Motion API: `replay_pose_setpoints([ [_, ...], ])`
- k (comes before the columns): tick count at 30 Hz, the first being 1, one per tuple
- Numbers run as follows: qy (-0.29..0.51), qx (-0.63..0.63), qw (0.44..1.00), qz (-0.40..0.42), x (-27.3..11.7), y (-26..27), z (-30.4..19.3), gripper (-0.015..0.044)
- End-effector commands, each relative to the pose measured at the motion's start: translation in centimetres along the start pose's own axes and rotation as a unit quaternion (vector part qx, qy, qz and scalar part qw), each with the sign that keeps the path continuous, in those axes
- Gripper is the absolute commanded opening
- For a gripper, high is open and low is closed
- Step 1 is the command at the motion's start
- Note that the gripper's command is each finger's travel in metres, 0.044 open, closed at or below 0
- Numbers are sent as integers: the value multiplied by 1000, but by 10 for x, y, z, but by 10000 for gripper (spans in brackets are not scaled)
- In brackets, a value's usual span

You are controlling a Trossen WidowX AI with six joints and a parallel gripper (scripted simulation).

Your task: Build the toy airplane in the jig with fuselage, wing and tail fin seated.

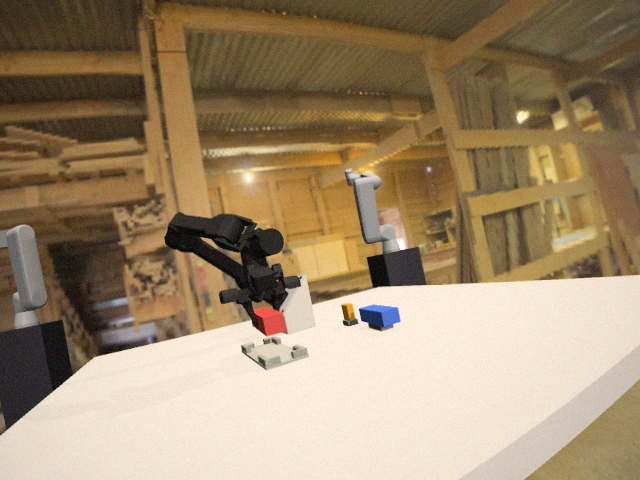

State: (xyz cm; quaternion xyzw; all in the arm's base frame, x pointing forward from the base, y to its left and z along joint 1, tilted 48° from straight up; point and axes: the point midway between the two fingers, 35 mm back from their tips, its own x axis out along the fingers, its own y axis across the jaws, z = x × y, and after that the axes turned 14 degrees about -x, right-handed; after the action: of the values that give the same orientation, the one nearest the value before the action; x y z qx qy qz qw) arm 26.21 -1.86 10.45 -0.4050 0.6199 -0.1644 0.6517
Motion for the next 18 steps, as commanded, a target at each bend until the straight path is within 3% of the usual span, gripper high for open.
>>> replay_pose_setpoints([
  [1, -5, 1, 1000, -2, -1, -2, -1, 79],
  [6, -5, 1, 1000, -2, -1, -3, -1, 197],
  [18, -5, 1, 1000, -2, -1, -3, -1, 197],
])
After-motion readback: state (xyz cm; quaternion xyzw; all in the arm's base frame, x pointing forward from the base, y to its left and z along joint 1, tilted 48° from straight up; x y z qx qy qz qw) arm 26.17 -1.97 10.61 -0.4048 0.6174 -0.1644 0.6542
